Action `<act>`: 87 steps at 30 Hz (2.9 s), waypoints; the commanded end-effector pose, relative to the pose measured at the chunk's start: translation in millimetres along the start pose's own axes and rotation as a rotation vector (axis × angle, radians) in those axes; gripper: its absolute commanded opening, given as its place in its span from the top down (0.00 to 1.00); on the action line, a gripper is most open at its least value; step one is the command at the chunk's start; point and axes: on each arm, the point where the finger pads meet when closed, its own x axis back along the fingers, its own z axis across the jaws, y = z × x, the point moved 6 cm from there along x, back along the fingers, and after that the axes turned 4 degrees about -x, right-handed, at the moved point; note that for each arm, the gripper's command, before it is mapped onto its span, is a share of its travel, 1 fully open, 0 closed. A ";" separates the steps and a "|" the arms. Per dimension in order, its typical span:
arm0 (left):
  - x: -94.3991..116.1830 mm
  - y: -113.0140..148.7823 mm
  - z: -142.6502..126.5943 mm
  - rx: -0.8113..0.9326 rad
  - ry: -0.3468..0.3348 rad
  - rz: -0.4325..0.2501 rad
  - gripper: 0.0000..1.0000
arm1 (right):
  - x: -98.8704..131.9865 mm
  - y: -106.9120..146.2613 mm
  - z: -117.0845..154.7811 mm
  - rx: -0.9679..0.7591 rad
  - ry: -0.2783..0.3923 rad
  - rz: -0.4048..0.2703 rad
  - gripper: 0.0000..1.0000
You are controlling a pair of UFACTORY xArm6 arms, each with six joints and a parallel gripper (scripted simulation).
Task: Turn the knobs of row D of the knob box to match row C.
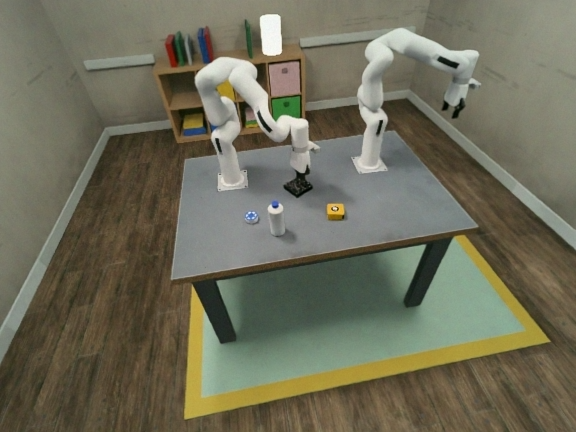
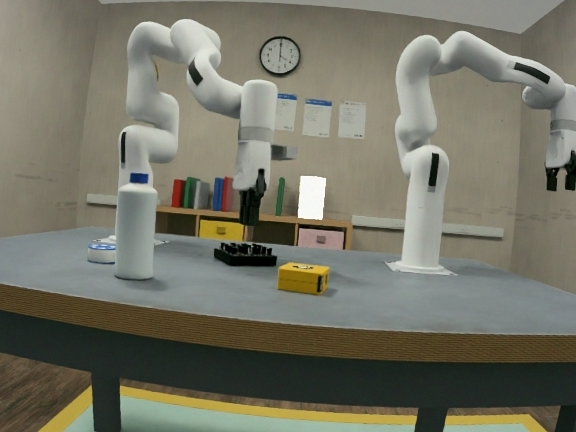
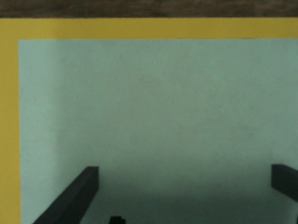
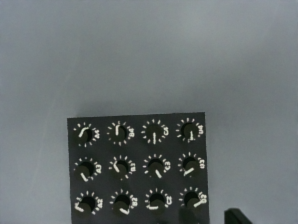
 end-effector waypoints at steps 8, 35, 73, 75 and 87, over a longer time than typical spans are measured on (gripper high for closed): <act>1.6 -0.7 0.0 0.000 0.000 0.004 0.00 | 1.4 -0.7 0.9 0.000 0.003 0.003 0.79; 1.6 -0.7 0.0 0.000 0.000 0.004 0.00 | -6.8 -0.7 1.2 0.000 0.003 0.003 0.79; 1.6 -0.7 0.0 0.000 0.000 0.004 0.00 | -42.0 -0.5 1.9 0.000 0.003 0.003 0.79; 1.6 -0.7 0.0 0.000 0.000 0.004 0.00 | -42.3 -0.5 1.9 0.000 0.003 0.003 0.79; 1.6 -0.7 0.0 0.000 0.000 0.004 0.00 | -42.6 -0.5 1.9 0.000 0.003 0.003 0.79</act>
